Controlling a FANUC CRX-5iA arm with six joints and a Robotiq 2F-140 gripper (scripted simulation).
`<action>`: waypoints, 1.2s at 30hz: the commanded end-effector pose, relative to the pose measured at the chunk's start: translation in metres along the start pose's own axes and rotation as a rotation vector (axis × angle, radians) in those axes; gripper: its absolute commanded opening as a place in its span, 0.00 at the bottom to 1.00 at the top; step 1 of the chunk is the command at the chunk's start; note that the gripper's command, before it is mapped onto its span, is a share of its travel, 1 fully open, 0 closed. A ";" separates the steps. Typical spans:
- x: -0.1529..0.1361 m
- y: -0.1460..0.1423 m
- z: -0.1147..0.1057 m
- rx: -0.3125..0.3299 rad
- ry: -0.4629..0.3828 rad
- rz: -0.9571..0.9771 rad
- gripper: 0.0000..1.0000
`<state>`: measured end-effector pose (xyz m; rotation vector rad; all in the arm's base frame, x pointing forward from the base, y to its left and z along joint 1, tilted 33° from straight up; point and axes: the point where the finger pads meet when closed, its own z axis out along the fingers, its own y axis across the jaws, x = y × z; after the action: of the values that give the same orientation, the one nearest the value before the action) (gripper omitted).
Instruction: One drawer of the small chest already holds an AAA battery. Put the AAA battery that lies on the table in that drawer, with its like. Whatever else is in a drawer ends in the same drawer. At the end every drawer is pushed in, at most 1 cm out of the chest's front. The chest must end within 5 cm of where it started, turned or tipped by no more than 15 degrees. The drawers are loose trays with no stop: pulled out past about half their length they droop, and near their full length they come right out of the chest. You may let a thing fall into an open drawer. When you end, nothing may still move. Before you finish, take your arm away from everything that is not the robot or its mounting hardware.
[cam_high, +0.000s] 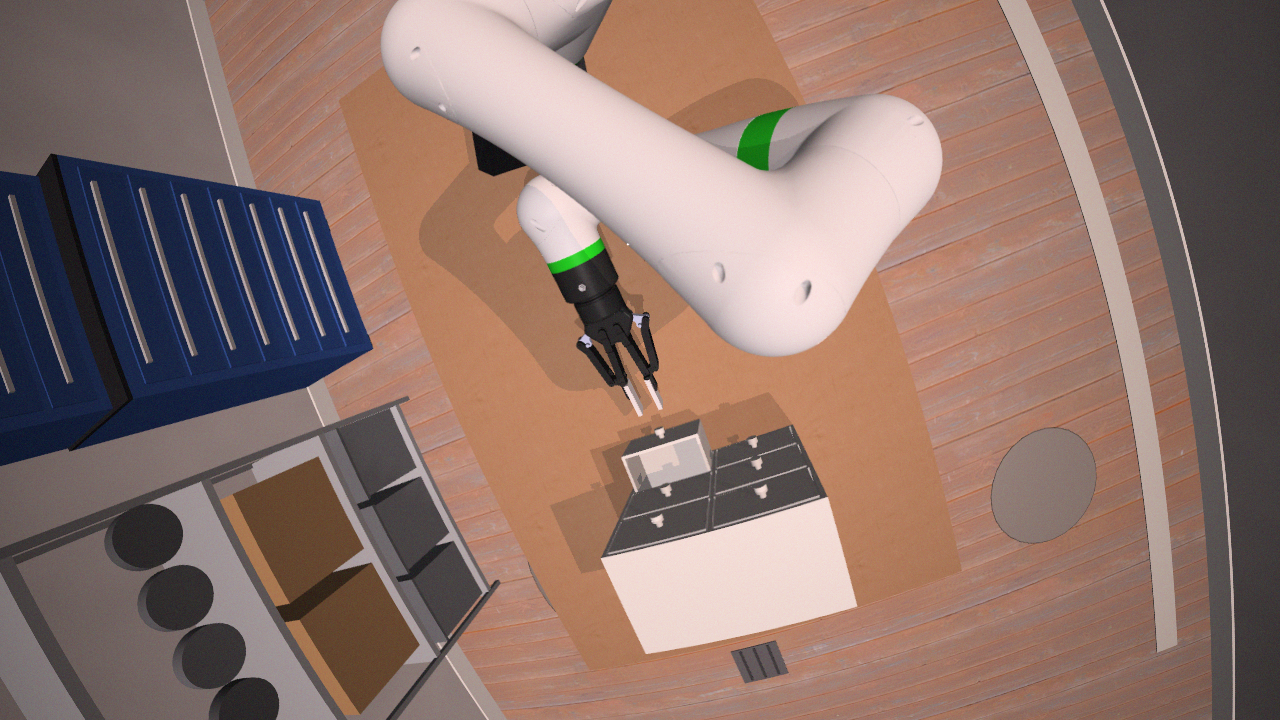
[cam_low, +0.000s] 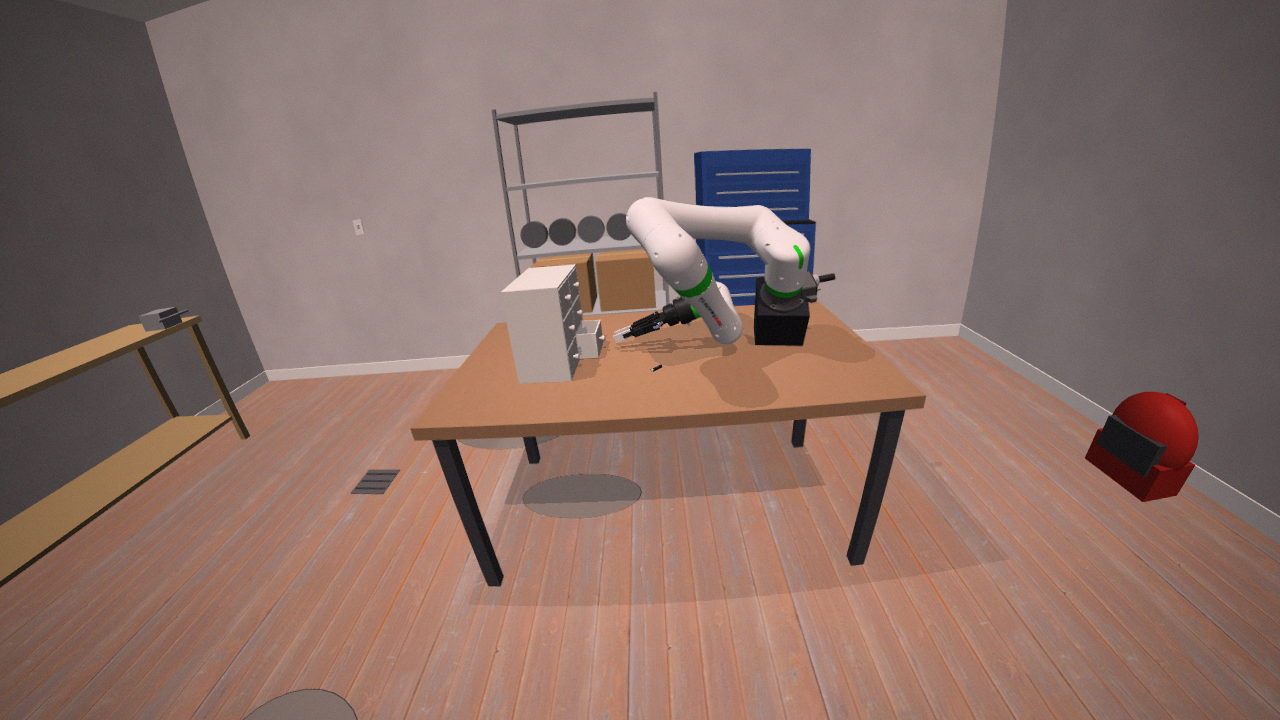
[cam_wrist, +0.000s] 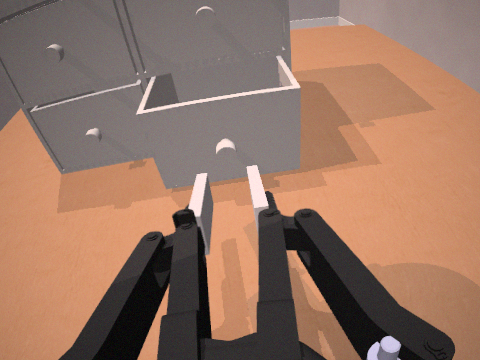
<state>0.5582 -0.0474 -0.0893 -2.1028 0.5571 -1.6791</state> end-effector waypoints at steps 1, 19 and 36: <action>0.010 0.000 -0.012 0.000 -0.001 -0.001 0.20; 0.077 0.000 -0.081 0.000 -0.001 -0.002 0.20; 0.080 0.000 -0.090 0.140 -0.006 -0.201 0.20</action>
<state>0.4900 -0.0955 -0.0074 -2.1192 0.3826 -1.7276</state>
